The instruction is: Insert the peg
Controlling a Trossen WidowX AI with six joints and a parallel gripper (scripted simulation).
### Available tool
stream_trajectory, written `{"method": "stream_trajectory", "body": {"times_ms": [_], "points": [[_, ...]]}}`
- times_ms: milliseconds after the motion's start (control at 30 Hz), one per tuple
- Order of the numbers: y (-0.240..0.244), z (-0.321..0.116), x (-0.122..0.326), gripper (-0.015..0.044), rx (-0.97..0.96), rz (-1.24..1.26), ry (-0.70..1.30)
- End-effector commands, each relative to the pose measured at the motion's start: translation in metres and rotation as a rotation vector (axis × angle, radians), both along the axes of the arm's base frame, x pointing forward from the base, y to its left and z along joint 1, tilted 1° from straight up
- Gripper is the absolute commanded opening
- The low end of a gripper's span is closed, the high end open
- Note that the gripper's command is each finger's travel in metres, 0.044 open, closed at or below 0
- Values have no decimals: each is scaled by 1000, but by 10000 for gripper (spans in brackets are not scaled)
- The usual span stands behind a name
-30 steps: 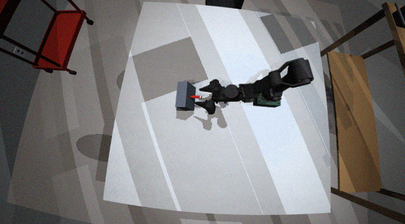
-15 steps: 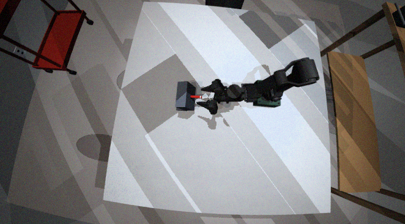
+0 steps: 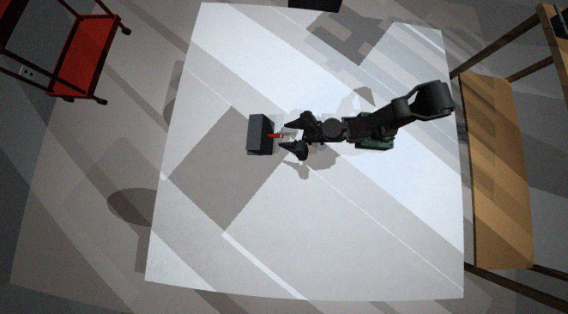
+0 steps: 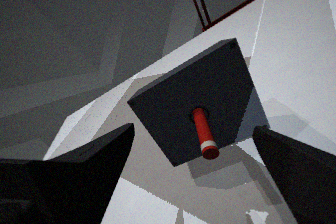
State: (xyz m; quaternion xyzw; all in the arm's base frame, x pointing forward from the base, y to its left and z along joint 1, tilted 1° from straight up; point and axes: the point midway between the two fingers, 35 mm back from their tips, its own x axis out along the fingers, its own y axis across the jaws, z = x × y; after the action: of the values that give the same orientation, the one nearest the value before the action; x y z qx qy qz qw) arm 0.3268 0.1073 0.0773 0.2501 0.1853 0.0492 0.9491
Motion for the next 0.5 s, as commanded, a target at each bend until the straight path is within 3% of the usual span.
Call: {"method": "stream_trajectory", "body": {"times_ms": [0,467], "points": [[-2,-2,-4,440,0,-5,11],[-3,3,-12,440,-1,-4,11]]}}
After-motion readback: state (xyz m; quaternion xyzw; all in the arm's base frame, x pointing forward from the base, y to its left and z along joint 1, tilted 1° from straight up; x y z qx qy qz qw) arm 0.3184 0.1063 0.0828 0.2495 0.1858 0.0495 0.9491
